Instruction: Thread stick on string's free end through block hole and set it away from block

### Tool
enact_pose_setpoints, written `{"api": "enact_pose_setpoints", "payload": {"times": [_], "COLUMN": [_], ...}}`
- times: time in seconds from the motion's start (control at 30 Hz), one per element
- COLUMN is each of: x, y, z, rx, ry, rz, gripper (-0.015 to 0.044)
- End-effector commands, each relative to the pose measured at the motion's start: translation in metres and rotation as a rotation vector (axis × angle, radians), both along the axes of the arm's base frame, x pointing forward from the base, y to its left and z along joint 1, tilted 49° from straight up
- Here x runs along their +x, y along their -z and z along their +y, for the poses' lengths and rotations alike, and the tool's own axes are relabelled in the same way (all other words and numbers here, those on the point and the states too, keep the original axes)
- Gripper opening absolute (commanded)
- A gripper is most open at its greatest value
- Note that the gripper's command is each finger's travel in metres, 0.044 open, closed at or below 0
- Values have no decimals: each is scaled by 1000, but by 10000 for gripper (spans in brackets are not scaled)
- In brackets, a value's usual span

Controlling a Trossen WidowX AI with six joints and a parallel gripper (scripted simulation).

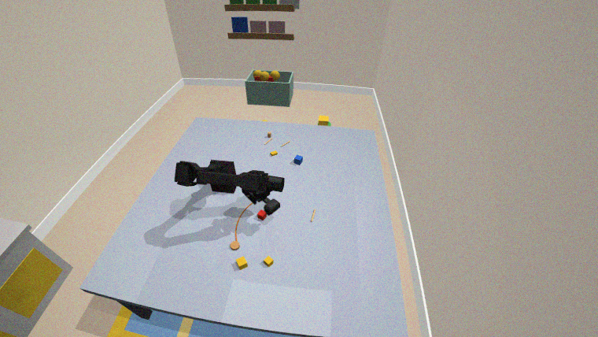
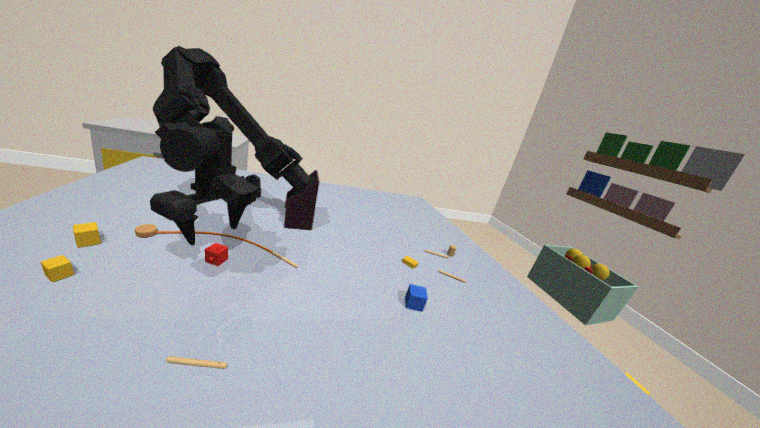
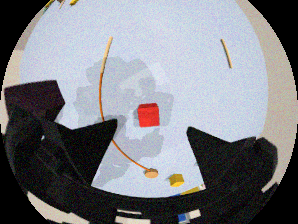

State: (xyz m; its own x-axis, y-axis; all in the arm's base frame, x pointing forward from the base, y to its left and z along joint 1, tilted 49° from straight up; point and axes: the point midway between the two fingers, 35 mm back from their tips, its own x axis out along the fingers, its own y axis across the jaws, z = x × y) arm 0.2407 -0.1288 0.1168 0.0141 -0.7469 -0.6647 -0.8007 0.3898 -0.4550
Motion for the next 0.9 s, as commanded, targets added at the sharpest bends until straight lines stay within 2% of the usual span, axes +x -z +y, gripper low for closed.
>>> {"api": "enact_pose_setpoints", "payload": {"times": [0.0, 0.13, 0.37, 0.4, 0.8, 0.87], "x": [-1, 0, 0, 0, 0, 0], "y": [2, 1, 1, 1, 1, 1], "z": [0, 0, 0, 0, 0, 0], "rx": [-5, -5, -5, -5, -1, -1], "ry": [-3, -3, -3, -3, -3, -3], "rz": [17, 17, 17, 17, 12, 12], "gripper": [440, 440, 256, 244, 244, 192]}}
